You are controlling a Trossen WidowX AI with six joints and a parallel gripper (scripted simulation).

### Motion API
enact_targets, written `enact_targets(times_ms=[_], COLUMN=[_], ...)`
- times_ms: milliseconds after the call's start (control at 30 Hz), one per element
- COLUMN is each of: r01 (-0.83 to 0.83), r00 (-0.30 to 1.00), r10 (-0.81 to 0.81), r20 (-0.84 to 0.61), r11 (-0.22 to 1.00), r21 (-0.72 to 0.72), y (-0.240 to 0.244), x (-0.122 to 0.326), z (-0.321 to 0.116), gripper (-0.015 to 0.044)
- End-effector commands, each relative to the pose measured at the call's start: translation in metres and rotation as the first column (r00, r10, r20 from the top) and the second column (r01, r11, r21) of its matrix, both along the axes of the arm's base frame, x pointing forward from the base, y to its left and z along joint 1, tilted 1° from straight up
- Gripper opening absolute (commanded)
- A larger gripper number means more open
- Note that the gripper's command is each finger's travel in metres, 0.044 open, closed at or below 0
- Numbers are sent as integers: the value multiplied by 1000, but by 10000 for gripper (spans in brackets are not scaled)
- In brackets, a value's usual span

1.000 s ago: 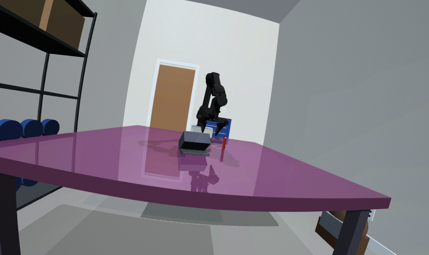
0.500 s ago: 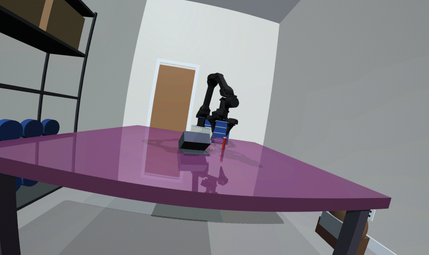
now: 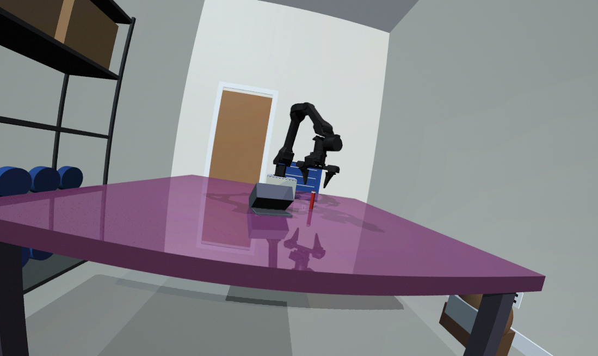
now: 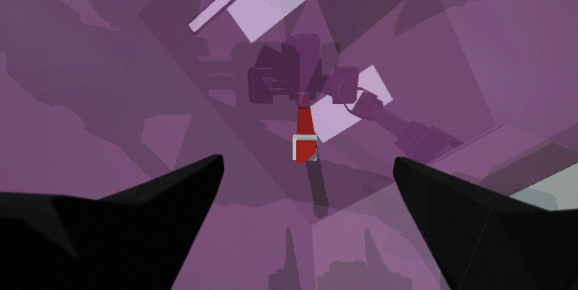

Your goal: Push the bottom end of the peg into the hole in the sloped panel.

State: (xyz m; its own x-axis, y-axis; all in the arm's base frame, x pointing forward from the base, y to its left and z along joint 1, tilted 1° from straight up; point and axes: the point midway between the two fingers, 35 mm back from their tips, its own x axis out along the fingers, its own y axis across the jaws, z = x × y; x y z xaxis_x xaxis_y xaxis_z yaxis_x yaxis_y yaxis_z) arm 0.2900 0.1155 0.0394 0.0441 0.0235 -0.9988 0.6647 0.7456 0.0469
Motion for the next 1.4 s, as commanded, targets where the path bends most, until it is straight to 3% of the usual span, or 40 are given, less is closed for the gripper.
enact_targets(times_ms=[0, 1267, 1367], r01=[5, 5, 0], r00=[1000, 1000, 1000], r10=[-5, -5, 0], r20=[-4, -5, -2], r11=[1000, 1000, 1000], r21=[5, 5, 0], y=[2, 4, 3], x=[-1, 1, 2], z=[-3, -62, -58], gripper=[440, 440, 361])
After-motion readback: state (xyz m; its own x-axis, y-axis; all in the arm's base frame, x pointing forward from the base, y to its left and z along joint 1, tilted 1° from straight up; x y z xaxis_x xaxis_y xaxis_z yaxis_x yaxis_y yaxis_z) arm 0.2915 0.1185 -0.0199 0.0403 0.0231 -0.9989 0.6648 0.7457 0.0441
